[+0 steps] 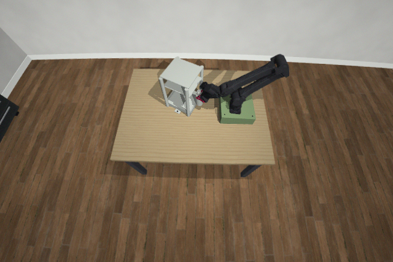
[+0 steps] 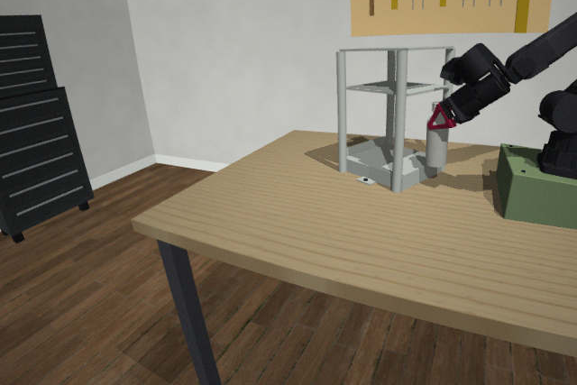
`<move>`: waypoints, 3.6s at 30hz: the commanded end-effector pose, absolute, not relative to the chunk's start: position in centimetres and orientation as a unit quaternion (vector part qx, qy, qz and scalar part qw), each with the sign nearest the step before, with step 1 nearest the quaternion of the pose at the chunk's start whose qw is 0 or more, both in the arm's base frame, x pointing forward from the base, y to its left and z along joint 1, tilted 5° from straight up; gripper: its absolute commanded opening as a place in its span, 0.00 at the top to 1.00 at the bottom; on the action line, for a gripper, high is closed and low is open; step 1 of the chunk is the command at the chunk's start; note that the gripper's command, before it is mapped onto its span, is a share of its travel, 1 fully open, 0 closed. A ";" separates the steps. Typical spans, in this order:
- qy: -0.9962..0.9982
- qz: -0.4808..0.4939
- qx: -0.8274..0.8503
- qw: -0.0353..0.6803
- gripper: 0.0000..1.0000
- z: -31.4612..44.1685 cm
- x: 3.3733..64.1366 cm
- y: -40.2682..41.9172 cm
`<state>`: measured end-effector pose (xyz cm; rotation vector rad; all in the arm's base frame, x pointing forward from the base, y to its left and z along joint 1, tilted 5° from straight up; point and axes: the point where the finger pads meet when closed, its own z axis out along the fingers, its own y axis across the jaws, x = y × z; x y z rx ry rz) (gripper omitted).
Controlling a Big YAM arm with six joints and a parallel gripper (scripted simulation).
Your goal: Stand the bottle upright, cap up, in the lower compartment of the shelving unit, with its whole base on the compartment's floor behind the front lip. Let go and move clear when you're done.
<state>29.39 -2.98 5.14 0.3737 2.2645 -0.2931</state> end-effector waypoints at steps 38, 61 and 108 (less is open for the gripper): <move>0.872 -0.107 0.153 0.453 0.59 8.8 36.2 -3.8; 0.872 -0.109 0.152 0.452 0.59 8.4 38.9 -5.2; 0.872 -0.110 0.152 0.452 0.59 8.3 40.0 -6.0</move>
